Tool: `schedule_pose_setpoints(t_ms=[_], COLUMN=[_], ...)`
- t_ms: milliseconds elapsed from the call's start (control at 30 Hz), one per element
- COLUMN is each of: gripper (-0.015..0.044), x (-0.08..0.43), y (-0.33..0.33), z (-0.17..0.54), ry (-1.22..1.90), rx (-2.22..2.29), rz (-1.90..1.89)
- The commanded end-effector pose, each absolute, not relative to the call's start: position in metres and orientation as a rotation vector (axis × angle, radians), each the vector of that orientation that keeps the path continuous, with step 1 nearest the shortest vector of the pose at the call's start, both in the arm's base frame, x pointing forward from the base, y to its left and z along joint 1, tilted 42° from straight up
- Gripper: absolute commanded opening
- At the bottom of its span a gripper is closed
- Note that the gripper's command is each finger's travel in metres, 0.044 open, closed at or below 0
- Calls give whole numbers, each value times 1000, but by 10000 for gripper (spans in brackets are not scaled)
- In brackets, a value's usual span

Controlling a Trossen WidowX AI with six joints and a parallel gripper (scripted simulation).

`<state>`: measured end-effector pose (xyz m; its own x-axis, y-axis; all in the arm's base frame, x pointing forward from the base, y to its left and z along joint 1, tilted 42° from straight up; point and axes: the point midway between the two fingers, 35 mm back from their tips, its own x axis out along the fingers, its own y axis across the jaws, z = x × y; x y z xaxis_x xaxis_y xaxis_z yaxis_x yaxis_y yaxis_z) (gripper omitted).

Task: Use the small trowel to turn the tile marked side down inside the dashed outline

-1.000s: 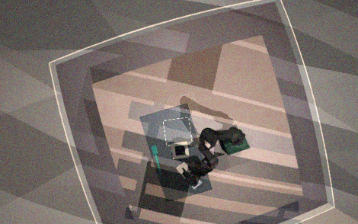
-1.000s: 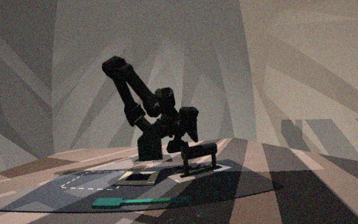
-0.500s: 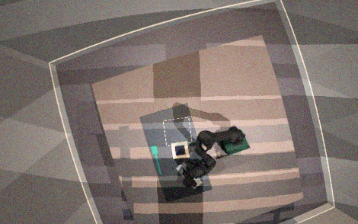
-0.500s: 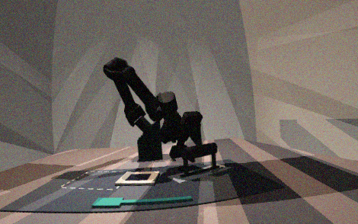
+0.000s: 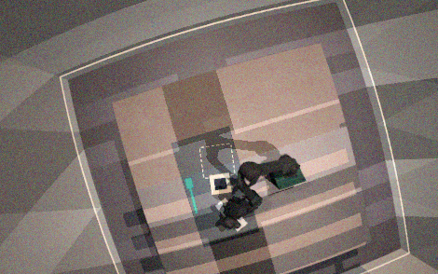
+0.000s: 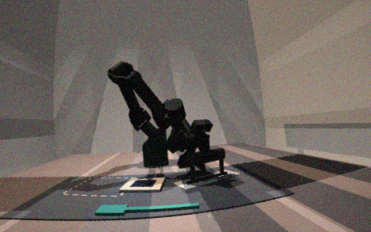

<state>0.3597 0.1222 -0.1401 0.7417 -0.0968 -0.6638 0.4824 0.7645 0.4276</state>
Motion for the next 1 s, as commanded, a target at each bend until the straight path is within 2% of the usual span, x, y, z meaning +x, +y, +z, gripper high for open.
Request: schedule_pose_setpoints(t_ms=[0, 667, 967], gripper=[136, 2, 0], x=[360, 360, 357], y=[123, 123, 153], z=[-142, -142, -108], ry=[671, 671, 670], rx=[625, 625, 628], rz=[-337, -337, -339])
